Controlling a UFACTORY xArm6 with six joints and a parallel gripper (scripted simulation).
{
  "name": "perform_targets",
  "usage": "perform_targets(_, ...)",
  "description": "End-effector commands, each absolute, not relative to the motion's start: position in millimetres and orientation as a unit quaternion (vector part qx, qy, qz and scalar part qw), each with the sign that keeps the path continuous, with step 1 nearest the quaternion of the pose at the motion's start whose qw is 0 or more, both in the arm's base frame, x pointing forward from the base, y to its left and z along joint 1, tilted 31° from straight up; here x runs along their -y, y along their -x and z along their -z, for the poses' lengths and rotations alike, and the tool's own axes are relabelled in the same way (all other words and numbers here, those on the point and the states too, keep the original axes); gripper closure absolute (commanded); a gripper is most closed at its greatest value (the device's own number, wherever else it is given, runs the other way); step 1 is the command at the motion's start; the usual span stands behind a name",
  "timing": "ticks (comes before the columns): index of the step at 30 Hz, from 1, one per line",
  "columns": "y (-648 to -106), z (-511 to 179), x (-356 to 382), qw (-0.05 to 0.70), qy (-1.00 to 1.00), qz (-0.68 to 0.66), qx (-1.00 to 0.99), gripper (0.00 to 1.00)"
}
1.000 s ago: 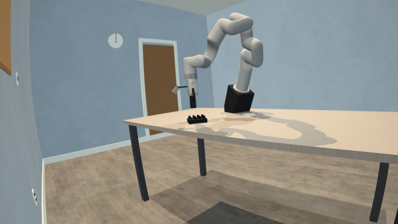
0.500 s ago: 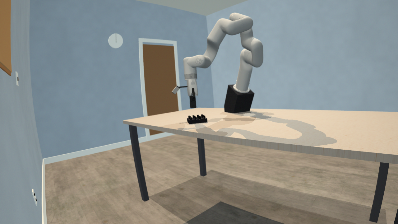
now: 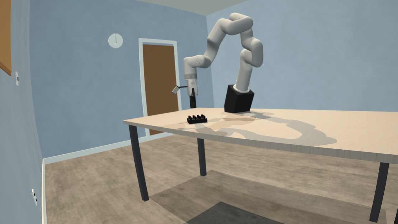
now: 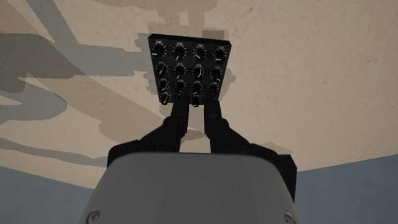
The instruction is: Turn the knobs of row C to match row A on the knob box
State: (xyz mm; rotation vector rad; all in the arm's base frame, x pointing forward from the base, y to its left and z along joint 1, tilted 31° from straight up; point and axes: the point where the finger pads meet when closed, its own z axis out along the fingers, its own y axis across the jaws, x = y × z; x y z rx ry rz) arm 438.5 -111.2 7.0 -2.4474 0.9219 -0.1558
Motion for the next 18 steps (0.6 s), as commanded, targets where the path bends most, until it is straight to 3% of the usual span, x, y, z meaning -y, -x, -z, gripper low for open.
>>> perform_targets(1, -439.6, -7.6, 112.0, 0.258, 0.903, 0.059, -0.340, 0.81)
perform_targets(18, -442.6, 2.4, 107.1, 0.258, 0.902, 0.059, -0.340, 0.81)
